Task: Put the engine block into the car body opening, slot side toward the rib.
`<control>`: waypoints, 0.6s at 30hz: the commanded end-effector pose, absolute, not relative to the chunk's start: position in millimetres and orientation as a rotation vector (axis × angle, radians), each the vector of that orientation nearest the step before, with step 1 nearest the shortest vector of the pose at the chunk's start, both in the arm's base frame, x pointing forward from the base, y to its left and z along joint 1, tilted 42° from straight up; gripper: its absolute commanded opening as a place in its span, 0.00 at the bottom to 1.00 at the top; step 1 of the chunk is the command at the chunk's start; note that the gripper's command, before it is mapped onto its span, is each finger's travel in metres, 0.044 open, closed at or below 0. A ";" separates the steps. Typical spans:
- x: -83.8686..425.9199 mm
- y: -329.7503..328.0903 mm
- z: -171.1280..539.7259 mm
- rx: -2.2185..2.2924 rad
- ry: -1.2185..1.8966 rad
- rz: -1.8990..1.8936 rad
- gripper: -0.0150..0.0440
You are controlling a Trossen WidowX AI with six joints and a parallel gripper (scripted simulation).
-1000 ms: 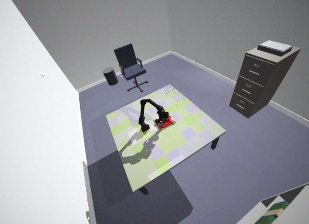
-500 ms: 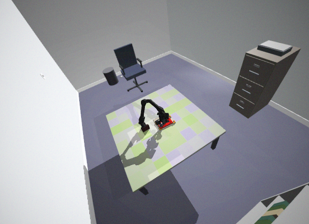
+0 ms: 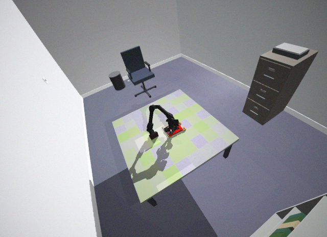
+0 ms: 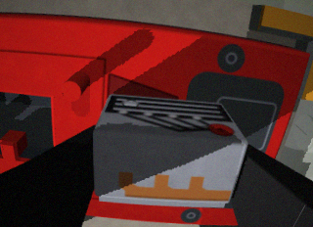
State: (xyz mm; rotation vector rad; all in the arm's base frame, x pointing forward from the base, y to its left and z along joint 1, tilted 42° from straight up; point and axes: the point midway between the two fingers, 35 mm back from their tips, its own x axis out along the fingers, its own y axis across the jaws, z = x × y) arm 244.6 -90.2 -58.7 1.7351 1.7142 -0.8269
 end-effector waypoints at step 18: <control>244.6 -102.0 -45.8 1.738 1.722 -0.824 1.00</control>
